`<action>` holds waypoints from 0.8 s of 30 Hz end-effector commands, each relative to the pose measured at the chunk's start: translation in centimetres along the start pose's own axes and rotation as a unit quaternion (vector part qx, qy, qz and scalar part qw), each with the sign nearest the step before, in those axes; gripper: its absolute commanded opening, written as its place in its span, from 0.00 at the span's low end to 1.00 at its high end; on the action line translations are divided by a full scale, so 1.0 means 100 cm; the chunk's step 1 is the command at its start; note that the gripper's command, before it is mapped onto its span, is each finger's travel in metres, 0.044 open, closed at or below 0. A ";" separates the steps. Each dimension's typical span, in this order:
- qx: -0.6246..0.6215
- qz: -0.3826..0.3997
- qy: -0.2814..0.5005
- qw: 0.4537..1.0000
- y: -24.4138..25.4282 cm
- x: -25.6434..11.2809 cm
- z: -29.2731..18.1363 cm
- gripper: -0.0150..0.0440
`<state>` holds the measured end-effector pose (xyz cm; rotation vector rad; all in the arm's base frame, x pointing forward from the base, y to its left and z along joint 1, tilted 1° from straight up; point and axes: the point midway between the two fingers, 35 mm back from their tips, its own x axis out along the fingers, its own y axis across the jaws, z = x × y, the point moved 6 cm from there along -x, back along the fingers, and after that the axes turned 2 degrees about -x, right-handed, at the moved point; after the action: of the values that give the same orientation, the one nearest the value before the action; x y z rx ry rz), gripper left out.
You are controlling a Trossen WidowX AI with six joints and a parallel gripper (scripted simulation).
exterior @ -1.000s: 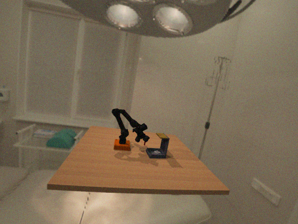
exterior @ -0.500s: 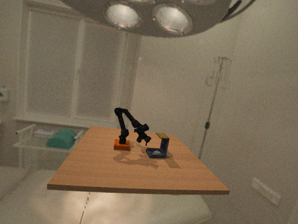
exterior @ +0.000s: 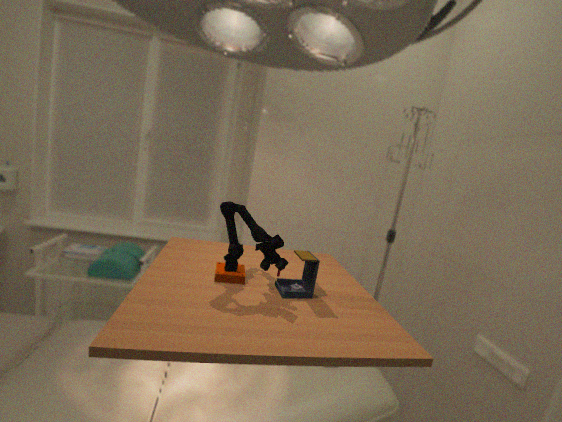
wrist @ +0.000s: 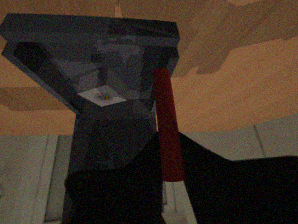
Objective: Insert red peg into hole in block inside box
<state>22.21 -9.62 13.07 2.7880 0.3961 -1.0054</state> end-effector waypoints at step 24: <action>0.005 0.012 0.004 1.000 0.046 0.009 0.001 0.25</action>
<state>23.87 -13.31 12.64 2.8009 0.3594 -1.0049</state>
